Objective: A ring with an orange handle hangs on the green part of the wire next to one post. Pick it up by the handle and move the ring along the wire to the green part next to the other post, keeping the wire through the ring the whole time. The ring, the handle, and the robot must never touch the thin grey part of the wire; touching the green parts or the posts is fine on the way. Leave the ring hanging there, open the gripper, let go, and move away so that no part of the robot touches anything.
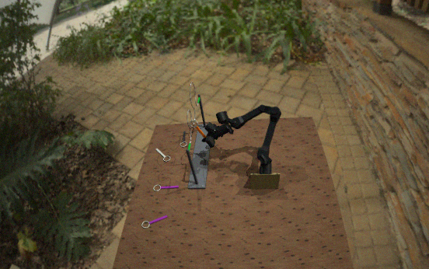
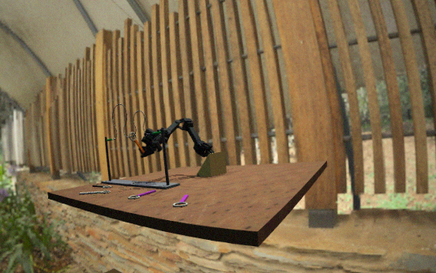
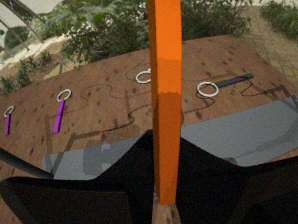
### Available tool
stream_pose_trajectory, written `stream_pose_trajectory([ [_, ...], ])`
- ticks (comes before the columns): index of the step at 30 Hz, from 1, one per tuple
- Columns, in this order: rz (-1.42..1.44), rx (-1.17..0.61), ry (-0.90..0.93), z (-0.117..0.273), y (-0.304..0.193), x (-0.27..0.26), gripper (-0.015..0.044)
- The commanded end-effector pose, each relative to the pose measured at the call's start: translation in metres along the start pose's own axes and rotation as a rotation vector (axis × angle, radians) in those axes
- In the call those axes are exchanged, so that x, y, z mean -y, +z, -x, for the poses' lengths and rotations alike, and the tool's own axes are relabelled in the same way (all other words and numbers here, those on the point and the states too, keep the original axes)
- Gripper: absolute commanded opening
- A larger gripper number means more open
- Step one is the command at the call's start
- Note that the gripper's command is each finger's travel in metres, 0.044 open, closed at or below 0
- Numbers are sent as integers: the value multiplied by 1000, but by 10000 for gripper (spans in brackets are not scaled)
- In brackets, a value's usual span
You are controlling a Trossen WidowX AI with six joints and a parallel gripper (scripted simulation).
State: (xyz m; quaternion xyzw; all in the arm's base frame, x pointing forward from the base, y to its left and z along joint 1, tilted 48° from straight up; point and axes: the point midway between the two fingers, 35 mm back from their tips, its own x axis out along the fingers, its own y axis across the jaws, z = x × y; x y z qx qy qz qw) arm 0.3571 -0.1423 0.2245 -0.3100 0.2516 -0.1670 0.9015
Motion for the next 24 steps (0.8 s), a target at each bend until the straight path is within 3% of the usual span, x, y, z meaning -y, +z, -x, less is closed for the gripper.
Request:
stream_pose_trajectory([
  [1, -47, -4, 27, 1, 1, -9, -150],
  [24, -509, -62, 296, 23, 22, -83, -150],
])
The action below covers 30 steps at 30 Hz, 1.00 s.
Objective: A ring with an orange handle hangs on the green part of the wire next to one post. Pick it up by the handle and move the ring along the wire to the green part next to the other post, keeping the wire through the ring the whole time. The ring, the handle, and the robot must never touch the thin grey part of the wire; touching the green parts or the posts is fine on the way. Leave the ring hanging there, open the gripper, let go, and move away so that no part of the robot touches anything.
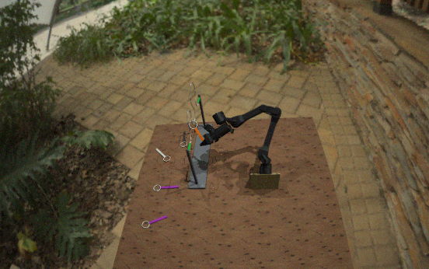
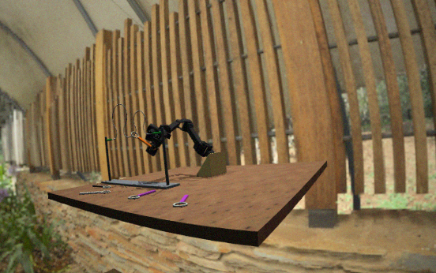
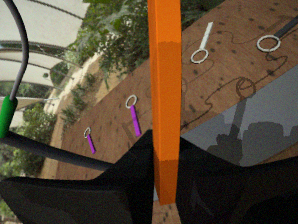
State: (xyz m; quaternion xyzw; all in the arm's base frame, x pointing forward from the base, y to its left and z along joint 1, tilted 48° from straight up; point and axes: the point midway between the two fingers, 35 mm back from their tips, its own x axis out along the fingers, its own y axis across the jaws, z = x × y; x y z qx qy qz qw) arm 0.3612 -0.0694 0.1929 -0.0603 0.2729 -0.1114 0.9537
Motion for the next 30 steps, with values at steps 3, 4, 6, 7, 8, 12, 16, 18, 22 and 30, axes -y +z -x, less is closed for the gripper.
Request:
stream_pose_trajectory([
  [3, -120, -10, 75, 4, 4, -22, -150],
  [4, -141, -13, 88, 5, 4, -25, -150],
  [6, -184, -18, 113, 6, 5, -32, -150],
  [7, -206, -21, 125, 7, 6, -36, -150],
  [8, -227, -24, 138, 8, 7, -39, -150],
  [12, -314, -35, 188, 12, 11, -53, -150],
  [16, -400, -46, 238, 17, 16, -66, -150],
  [18, -443, -52, 262, 20, 19, -72, -150],
  [22, -529, -63, 312, 25, 26, -84, -150],
  [30, -698, -85, 409, 37, 42, -105, -150],
])
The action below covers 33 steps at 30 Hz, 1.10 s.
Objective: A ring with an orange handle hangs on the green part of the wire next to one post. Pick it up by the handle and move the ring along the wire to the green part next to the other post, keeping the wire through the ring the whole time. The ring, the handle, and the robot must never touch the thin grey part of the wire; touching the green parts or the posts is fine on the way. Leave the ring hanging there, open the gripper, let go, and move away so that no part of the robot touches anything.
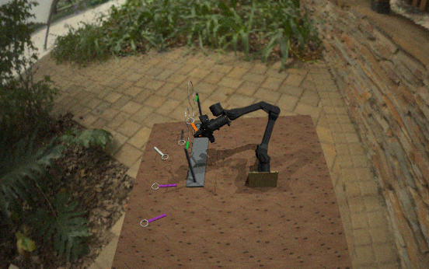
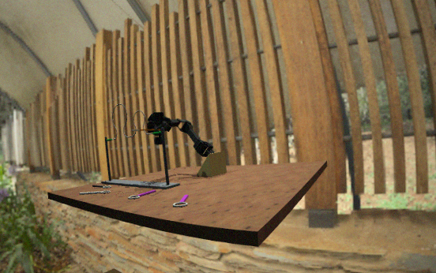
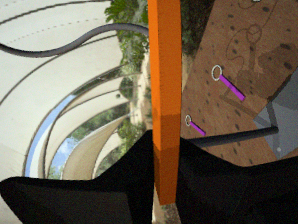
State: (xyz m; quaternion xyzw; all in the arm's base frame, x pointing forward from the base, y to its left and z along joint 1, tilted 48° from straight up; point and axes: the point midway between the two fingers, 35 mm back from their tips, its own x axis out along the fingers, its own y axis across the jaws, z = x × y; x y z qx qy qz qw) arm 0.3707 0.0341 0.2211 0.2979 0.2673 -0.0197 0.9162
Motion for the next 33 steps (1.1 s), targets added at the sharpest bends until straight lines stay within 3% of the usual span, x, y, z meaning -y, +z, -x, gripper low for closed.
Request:
stream_pose_trajectory([
  [1, -74, -10, 51, 3, 1, -16, -150],
  [33, -397, -53, 234, 22, 21, -77, -150],
])
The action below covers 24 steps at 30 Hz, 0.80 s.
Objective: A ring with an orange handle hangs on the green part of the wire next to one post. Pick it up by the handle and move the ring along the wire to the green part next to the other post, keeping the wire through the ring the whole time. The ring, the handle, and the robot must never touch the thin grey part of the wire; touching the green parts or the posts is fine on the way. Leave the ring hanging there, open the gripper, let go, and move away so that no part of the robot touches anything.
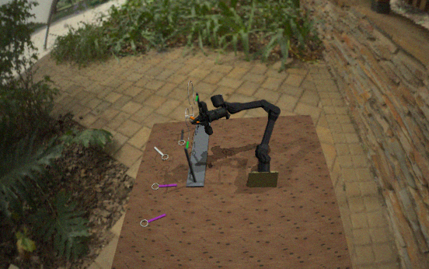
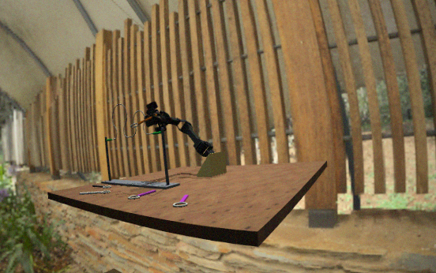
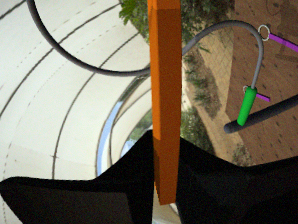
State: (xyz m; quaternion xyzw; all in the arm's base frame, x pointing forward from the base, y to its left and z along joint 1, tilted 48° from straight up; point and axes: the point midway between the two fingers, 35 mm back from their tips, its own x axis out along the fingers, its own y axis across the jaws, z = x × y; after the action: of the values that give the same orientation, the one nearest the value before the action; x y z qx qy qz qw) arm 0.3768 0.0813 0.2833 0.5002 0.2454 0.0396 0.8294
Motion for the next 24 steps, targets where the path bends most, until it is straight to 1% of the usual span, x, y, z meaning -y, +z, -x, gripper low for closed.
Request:
stream_pose_trajectory([
  [1, 1, -3, 4, 1, 0, -5, -150],
  [11, 95, 8, -50, 1, 0, -3, -150],
  [24, 300, 34, -167, 1, 3, 9, -150],
])
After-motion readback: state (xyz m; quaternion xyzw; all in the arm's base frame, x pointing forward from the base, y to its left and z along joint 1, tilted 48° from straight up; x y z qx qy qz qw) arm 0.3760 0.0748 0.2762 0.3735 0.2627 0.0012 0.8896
